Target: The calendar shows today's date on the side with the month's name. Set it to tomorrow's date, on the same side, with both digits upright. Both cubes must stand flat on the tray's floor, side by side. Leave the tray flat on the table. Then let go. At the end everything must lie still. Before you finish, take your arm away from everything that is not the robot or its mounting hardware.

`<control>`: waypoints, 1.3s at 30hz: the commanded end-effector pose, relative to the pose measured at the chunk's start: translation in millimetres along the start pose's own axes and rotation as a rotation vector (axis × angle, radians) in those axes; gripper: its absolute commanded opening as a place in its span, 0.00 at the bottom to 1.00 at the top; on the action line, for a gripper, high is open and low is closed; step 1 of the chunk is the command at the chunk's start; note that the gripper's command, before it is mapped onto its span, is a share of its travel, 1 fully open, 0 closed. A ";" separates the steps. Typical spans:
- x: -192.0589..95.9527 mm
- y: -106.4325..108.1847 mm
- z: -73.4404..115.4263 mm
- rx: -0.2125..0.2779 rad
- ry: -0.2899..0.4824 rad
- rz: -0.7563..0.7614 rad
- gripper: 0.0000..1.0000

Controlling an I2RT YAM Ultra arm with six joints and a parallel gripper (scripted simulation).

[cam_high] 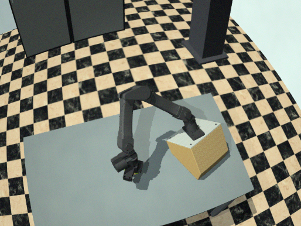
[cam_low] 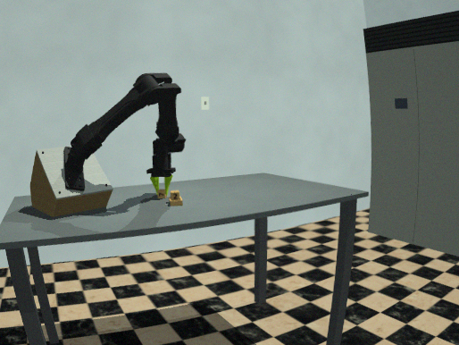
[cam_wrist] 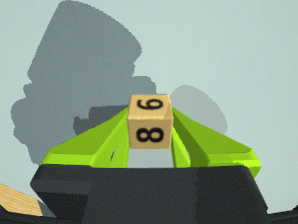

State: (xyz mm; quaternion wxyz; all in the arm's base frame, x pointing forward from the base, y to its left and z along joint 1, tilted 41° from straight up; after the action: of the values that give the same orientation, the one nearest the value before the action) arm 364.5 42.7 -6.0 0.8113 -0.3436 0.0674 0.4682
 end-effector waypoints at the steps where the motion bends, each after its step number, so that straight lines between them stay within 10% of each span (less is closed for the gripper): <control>1: 9.9 -8.4 9.3 -0.027 -0.037 -0.008 0.26; 29: 9.8 -8.4 9.7 -0.027 -0.037 -0.008 0.26; 39: 5.4 -8.7 57.8 -0.022 -0.038 -0.016 0.26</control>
State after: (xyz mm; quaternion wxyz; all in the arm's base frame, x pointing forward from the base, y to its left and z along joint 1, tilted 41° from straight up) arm 358.0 49.0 9.2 0.8125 -0.3421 0.0750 0.4660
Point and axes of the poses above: the point where the finger pads meet when closed, its own z axis back along the fingers, its own y axis across the jaws, x = y × z, the point moved 7 cm from there along z, back along the fingers, and after that the axes turned 2 degrees about z, right-handed, at the moved point
